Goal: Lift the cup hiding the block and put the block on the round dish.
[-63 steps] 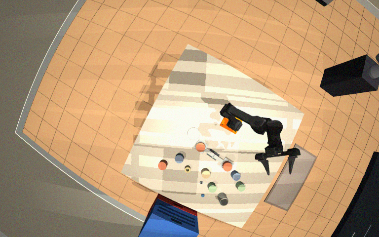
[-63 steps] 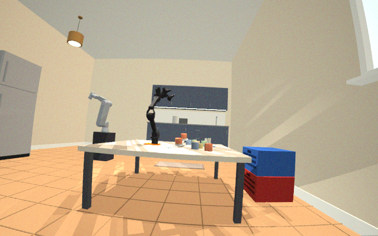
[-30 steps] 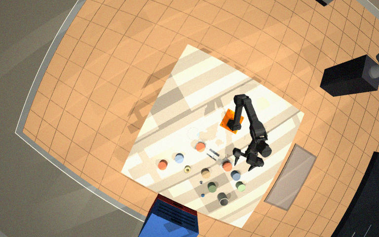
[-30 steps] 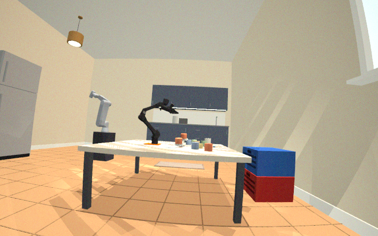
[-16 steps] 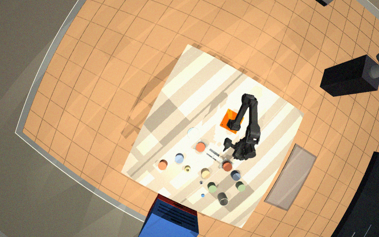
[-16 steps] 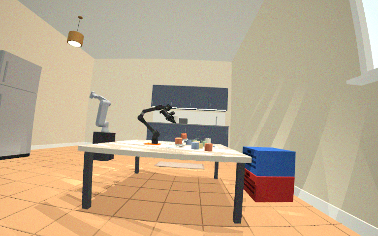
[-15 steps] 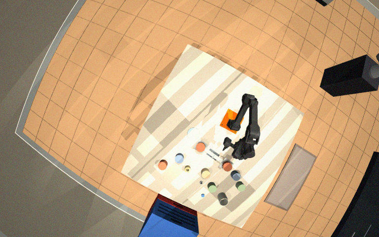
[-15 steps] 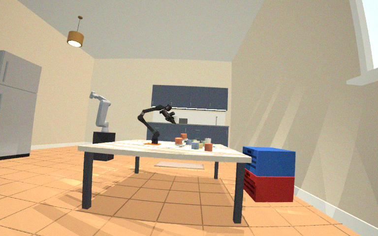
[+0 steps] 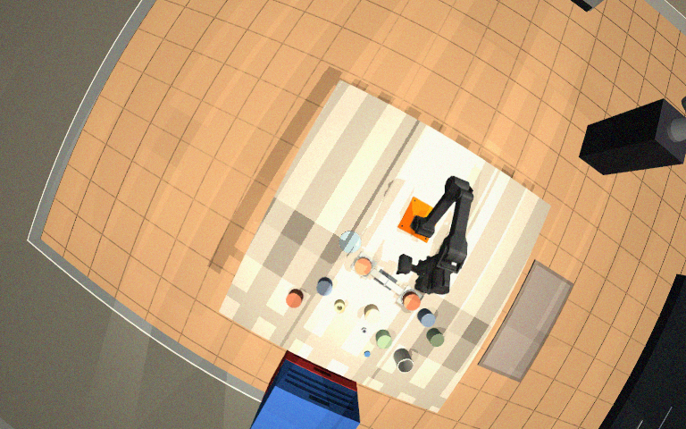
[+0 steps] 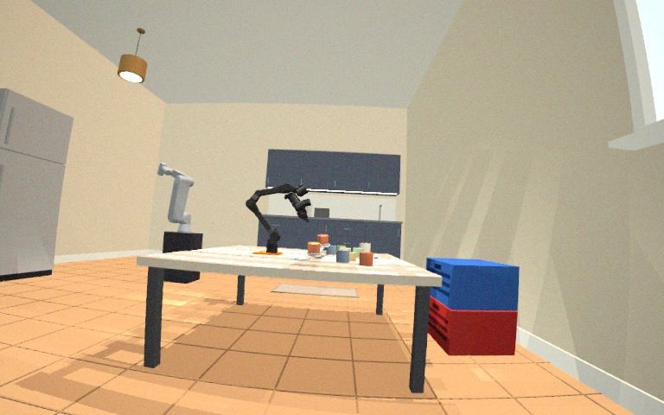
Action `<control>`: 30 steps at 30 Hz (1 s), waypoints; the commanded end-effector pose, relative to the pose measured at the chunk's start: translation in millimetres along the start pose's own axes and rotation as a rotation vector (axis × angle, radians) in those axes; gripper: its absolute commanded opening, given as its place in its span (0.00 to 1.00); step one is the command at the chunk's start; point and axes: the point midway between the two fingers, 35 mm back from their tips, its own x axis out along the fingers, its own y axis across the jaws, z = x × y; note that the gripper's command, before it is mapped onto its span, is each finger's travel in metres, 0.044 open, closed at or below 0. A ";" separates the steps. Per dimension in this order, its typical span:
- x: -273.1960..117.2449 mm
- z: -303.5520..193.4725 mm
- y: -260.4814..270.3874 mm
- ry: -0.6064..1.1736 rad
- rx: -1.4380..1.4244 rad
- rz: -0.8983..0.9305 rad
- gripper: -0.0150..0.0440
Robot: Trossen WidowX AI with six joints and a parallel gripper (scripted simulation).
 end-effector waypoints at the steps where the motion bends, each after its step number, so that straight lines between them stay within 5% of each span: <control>1: 8.8 4.6 -4.6 0.057 -0.112 0.001 1.00; 30: 97.5 9.8 -75.1 0.400 -0.955 0.303 1.00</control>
